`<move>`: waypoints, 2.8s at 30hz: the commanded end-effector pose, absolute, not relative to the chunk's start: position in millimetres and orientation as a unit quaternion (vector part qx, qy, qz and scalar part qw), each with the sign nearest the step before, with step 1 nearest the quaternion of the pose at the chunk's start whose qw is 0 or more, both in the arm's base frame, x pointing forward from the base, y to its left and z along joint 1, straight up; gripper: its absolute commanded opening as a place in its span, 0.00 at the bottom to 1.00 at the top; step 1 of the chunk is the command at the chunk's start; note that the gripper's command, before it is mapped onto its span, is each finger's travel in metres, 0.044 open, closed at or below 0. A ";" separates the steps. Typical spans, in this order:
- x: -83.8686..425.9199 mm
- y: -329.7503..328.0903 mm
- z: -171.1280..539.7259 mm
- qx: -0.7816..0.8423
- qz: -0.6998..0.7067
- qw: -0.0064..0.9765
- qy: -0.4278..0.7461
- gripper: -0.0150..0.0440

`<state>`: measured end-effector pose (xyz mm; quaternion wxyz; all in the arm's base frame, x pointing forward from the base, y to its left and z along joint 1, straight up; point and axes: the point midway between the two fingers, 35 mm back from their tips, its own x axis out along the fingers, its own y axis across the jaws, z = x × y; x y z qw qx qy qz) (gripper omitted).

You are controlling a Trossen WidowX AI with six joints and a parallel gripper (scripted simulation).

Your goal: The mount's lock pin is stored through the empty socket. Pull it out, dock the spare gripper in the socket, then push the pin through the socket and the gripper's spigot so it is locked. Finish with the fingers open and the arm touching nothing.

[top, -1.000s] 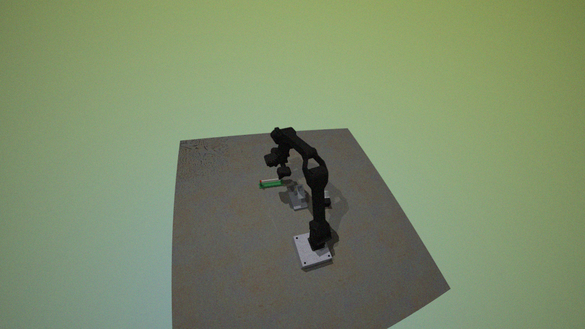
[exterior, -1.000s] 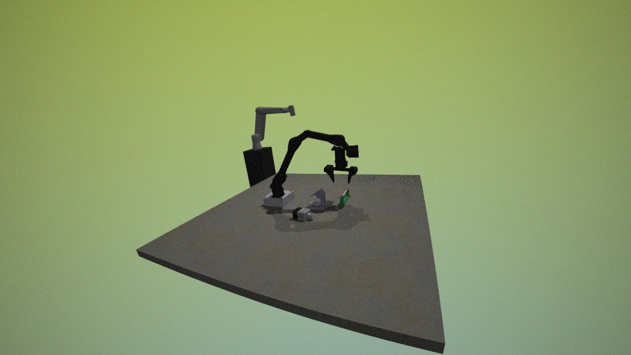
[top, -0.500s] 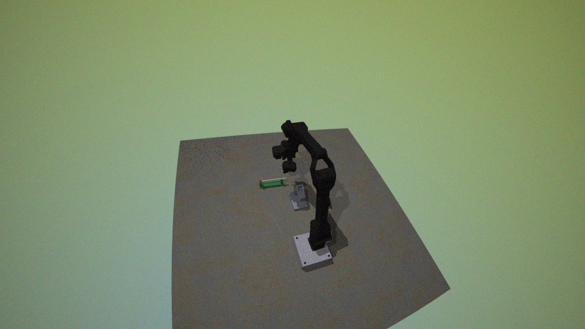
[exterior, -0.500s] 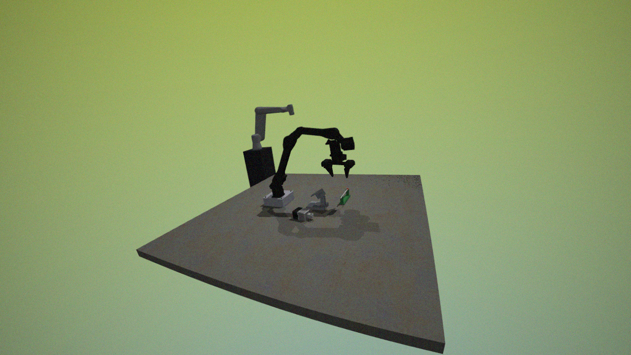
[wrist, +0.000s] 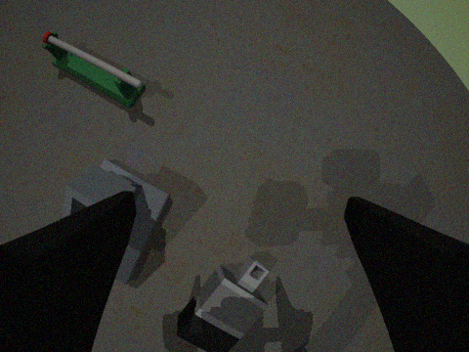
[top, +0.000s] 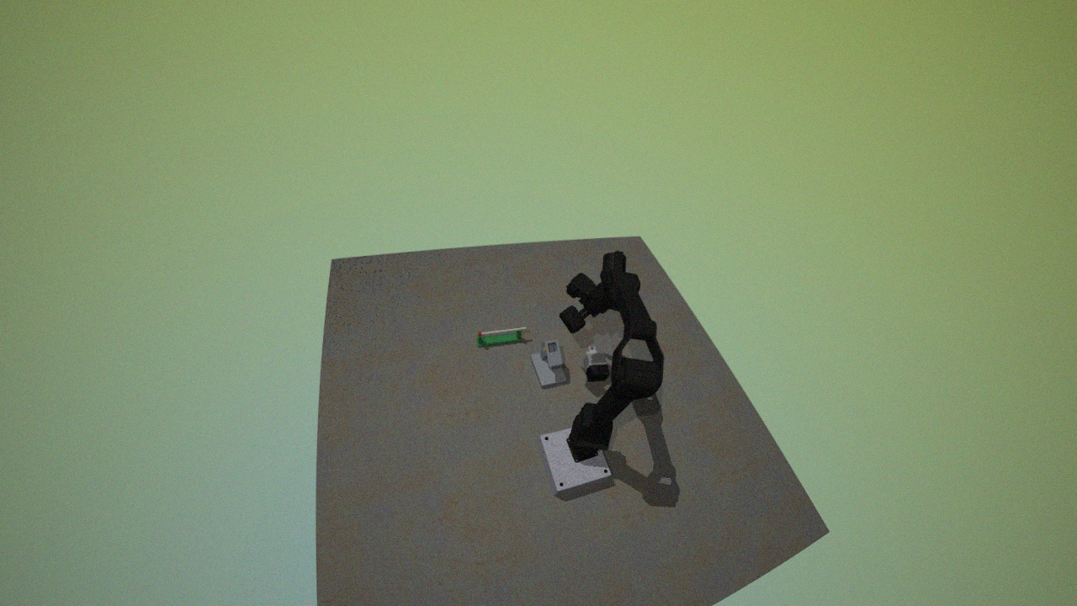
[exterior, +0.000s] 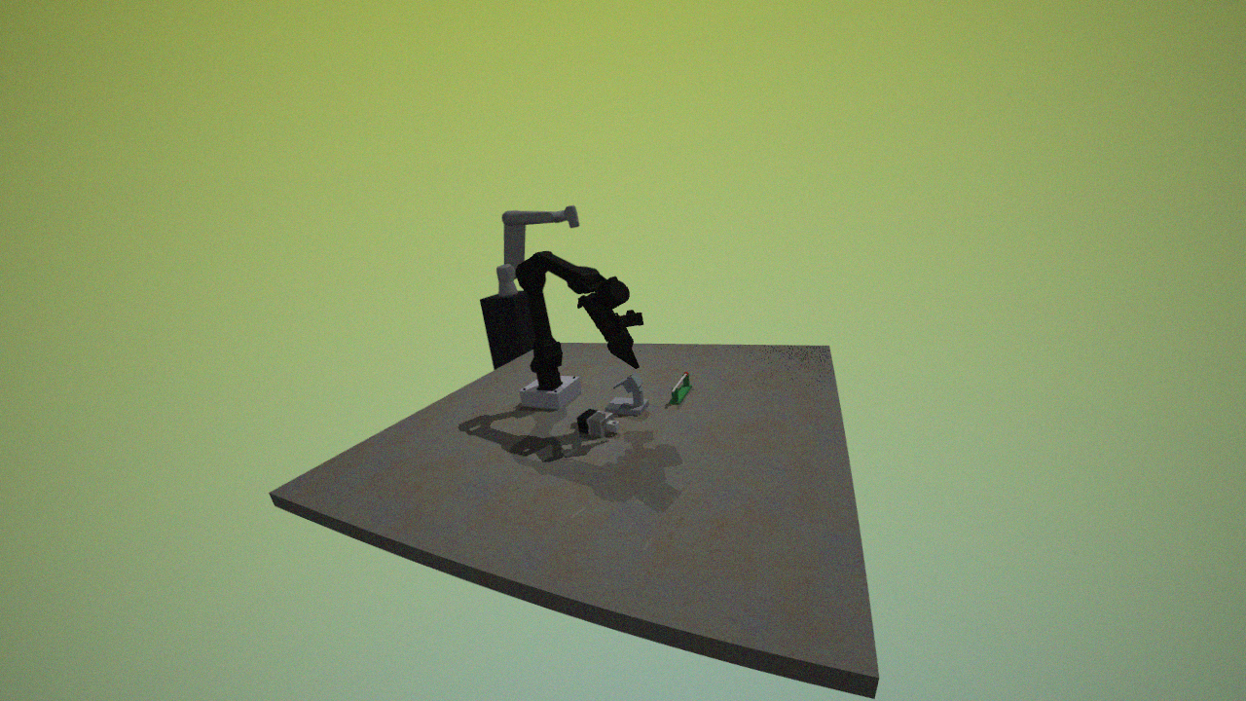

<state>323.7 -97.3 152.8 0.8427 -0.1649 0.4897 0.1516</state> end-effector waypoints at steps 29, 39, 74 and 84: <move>234.5 -159.8 52.3 0.032 -0.092 0.922 0.375 1.00; 234.9 -160.4 37.7 0.032 -0.092 0.922 0.375 1.00; 231.5 -157.6 -17.9 0.032 -0.092 0.922 0.376 1.00; 231.5 -157.5 -18.2 0.032 -0.092 0.922 0.376 0.68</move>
